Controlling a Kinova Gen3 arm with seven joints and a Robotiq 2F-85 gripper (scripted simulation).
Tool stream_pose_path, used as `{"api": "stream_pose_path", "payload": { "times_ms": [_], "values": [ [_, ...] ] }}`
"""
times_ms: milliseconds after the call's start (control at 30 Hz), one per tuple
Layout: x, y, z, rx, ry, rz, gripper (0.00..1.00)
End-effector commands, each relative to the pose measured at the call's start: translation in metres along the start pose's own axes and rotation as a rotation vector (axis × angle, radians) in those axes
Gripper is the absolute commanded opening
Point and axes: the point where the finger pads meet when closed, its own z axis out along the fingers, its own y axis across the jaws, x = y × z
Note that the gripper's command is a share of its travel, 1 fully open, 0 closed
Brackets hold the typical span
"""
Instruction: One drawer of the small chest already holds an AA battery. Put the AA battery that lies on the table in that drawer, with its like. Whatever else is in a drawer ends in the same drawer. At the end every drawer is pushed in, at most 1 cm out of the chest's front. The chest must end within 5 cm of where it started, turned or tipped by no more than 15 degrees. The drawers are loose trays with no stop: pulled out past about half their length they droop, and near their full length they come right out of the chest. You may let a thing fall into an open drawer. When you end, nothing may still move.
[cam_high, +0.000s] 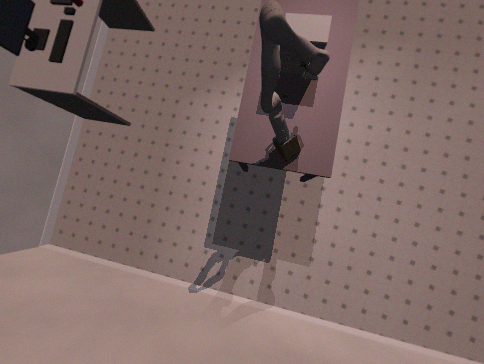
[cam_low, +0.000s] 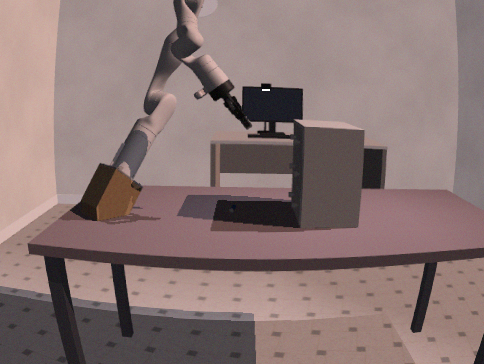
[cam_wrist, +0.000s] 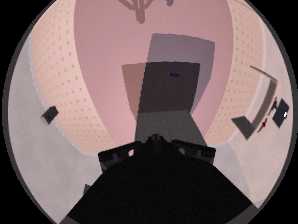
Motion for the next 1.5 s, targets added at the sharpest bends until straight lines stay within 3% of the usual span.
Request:
{"api": "stream_pose_path", "payload": {
  "times_ms": [0,267,333,833,1167,1467],
  "values": [
    [-0.007,-0.006,-0.01,0.031,0.052,-0.028,0.0],
    [-0.006,-0.006,-0.036,0.033,0.232,-0.025,0.0],
    [-0.006,-0.006,-0.036,0.033,0.232,-0.025,0.0],
    [-0.004,-0.004,-0.081,0.037,0.539,-0.02,0.0],
    [-0.003,-0.004,-0.093,0.038,0.62,-0.018,0.0],
    [-0.003,-0.004,-0.096,0.038,0.637,-0.018,0.0]
  ]
}}
